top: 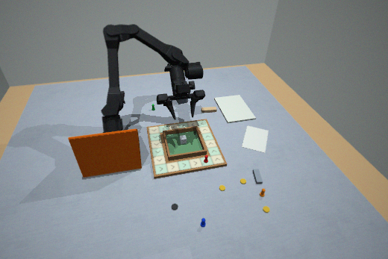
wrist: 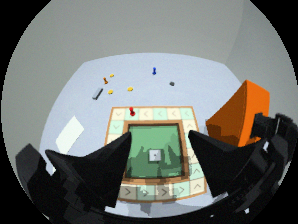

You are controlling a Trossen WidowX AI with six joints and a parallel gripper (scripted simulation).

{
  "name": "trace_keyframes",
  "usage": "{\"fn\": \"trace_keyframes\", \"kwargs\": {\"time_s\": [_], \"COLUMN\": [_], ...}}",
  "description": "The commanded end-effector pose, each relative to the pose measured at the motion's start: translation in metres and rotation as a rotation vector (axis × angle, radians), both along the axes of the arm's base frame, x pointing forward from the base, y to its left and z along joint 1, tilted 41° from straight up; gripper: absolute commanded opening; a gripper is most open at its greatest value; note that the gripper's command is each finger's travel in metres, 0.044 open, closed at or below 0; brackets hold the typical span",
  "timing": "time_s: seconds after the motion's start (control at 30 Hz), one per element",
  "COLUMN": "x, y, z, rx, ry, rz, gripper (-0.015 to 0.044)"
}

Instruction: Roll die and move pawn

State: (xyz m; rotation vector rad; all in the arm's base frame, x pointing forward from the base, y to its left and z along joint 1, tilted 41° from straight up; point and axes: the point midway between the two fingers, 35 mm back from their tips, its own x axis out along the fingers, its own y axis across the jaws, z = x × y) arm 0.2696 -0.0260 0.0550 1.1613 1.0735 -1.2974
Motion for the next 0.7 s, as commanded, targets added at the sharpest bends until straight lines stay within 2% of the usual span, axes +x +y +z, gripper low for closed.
{"fn": "trace_keyframes", "kwargs": {"time_s": [0.0, 0.1, 0.23, 0.33, 0.4, 0.6, 0.67], "x": [0.001, 0.0, -0.004, -0.001, 0.002, 0.003, 0.0], "y": [-0.006, -0.005, 0.004, 0.007, 0.006, 0.006, 0.006], "z": [0.01, 0.003, -0.028, -0.04, -0.042, -0.043, -0.042], "rx": [-0.005, 0.052, 0.42, 0.714, 0.828, 0.842, 0.768], "ry": [-0.01, 0.012, 0.066, 0.005, -0.047, -0.055, -0.014], "rz": [0.004, 0.012, 0.041, 0.036, 0.026, 0.025, 0.025], "gripper": [0.044, 0.044, 0.044, 0.044, 0.044, 0.044, 0.044]}}
